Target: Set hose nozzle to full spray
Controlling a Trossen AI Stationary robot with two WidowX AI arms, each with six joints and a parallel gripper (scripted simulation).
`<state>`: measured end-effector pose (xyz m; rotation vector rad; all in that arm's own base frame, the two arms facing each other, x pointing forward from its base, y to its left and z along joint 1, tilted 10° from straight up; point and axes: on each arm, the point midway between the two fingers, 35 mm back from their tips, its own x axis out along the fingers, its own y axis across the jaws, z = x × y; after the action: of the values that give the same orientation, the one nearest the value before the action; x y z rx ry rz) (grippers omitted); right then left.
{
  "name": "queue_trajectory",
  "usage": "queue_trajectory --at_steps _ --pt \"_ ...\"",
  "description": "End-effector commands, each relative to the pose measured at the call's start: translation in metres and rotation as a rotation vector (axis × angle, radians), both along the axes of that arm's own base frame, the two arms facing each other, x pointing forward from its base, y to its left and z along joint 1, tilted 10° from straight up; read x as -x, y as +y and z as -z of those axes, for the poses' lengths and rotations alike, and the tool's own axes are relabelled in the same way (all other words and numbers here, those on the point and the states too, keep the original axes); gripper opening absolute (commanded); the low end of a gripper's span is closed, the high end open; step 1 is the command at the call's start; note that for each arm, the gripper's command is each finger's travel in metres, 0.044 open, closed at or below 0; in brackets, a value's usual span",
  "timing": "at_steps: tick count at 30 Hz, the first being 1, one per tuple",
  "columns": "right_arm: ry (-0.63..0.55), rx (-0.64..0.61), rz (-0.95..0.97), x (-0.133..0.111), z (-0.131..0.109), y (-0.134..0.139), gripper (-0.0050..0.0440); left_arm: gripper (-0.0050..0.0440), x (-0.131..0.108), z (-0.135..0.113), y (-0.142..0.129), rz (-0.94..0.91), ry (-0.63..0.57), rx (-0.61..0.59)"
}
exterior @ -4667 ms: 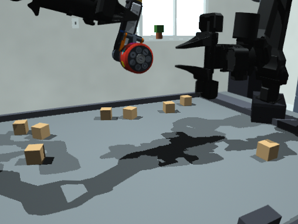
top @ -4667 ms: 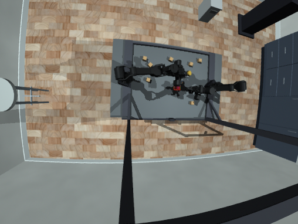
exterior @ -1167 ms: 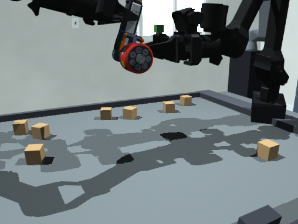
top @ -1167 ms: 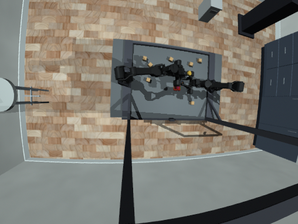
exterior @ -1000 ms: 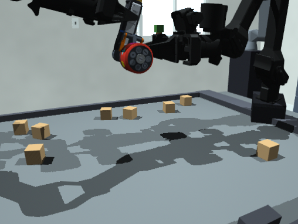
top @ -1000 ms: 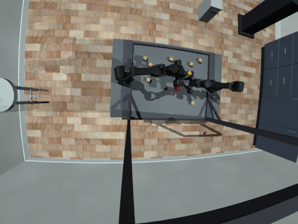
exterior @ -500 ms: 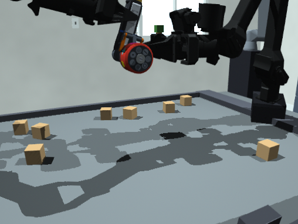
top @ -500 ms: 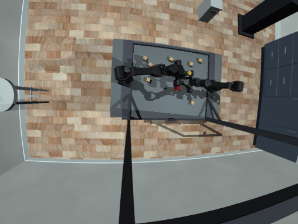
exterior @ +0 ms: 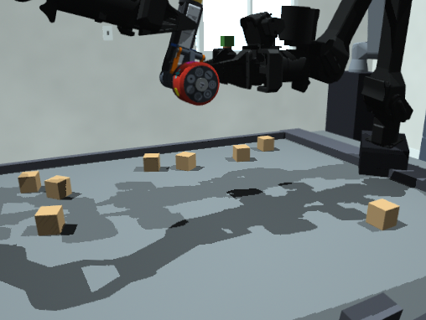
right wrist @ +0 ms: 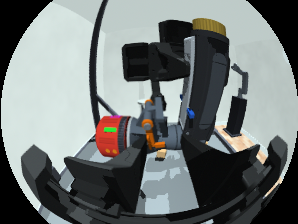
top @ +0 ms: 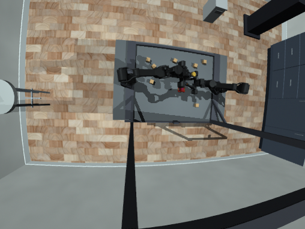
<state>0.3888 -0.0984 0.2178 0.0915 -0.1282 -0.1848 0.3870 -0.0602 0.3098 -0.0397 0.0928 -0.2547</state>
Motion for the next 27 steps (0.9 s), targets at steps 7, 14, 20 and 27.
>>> queue_trajectory --at_steps 7,14,20,27 --pt "-0.013 0.003 0.024 0.004 -0.007 -0.013 0.0173 0.0173 0.003 -0.017 -0.003 0.015 -0.044 0.008" --pt "-0.014 0.005 0.029 0.006 -0.009 -0.018 0.0173 0.0173 0.003 -0.017 -0.003 0.015 -0.044 0.008" --pt "-0.018 0.008 0.031 0.008 -0.012 -0.022 0.0173 0.0173 0.003 -0.017 -0.003 0.015 -0.044 0.008" --pt "-0.021 0.01 0.032 0.01 -0.015 -0.025 0.0173 0.0173 0.003 -0.017 -0.003 0.014 -0.044 0.008"
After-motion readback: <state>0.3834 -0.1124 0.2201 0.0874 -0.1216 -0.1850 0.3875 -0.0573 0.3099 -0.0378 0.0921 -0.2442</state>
